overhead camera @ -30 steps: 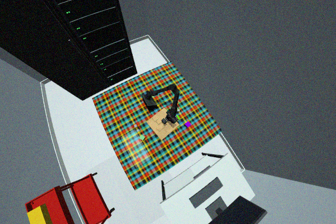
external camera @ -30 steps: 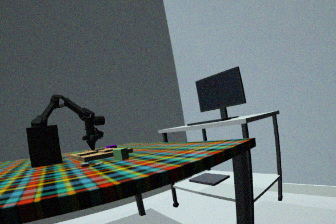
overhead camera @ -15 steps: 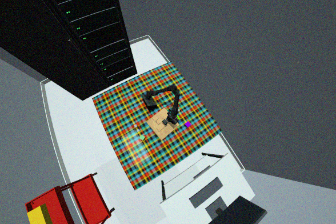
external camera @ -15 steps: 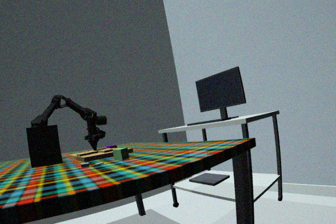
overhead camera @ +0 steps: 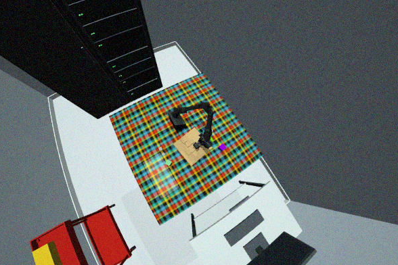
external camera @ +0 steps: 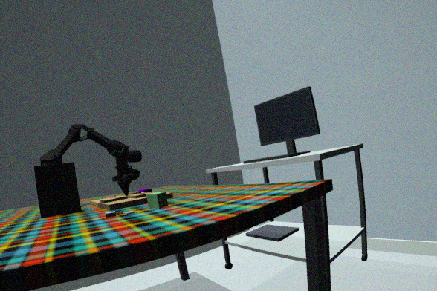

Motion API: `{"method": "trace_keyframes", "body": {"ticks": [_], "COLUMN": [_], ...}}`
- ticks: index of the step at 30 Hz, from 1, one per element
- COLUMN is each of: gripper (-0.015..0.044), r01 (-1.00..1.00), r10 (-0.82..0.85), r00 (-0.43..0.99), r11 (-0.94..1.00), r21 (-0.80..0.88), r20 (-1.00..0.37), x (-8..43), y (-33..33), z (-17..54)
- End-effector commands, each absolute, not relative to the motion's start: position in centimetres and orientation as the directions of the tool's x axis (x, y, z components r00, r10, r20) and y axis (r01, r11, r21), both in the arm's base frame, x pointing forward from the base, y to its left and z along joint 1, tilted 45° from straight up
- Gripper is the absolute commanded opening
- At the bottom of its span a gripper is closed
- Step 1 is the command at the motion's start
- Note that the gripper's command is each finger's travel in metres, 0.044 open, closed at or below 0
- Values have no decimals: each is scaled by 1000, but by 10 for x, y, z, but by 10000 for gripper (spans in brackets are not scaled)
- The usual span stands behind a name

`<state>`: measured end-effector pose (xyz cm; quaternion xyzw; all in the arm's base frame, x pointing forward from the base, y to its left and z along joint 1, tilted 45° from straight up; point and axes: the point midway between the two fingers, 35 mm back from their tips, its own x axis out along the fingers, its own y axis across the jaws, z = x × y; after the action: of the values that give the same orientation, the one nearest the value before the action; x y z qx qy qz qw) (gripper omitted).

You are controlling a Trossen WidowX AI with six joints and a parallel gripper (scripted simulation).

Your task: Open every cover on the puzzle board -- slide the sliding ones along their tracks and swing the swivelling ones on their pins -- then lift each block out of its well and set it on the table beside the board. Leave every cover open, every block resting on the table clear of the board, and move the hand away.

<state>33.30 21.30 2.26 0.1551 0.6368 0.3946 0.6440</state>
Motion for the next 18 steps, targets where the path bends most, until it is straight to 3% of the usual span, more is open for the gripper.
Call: {"method": "trace_keyframes", "body": {"ticks": [1, 18], "gripper": [0, 0], "r01": [-311, -312], "r10": [704, 705], "r00": [-119, -118], "r11": [643, 643], "r21": [700, 700], "r20": [-700, -700], "x": [339, 356], "y": [215, 220], "z": [24, 26]}}
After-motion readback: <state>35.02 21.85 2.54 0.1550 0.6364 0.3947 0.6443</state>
